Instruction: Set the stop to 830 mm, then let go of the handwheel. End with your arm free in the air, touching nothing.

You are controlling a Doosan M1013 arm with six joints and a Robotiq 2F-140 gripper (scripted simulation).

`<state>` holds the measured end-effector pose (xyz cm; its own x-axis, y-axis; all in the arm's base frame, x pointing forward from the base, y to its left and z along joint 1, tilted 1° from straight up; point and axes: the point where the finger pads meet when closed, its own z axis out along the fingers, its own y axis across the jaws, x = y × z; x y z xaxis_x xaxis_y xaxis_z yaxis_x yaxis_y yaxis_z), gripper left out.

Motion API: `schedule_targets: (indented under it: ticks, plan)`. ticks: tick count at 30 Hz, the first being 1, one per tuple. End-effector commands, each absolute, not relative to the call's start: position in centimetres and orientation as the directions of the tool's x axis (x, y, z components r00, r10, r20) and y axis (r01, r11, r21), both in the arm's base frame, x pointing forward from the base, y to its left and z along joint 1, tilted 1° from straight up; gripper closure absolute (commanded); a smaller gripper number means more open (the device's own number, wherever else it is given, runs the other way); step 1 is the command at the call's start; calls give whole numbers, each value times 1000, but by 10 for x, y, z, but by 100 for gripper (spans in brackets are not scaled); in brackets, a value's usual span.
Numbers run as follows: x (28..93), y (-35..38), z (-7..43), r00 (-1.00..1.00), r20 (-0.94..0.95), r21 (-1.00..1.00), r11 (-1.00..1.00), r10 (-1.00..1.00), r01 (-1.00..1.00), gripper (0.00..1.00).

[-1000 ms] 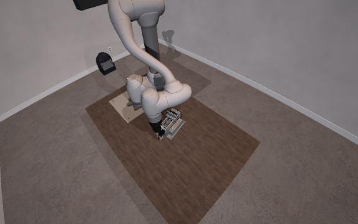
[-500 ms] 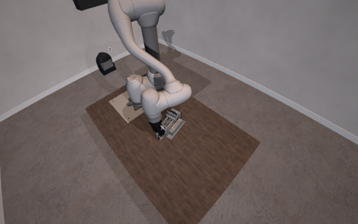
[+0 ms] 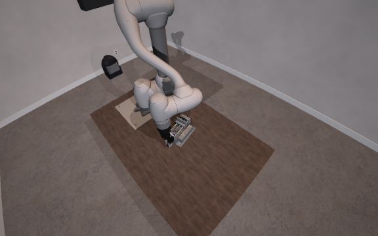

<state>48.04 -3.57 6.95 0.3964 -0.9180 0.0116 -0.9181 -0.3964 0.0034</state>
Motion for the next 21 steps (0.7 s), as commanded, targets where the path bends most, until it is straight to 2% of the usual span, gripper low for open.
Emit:
schedule_targets:
  ticks: [1, 21]
  plan:
    - [481, -36, 71, 396, 11, 3, -396, -918, -918, 96]
    - [482, -35, 77, 396, 11, 3, -396, -918, -918, 96]
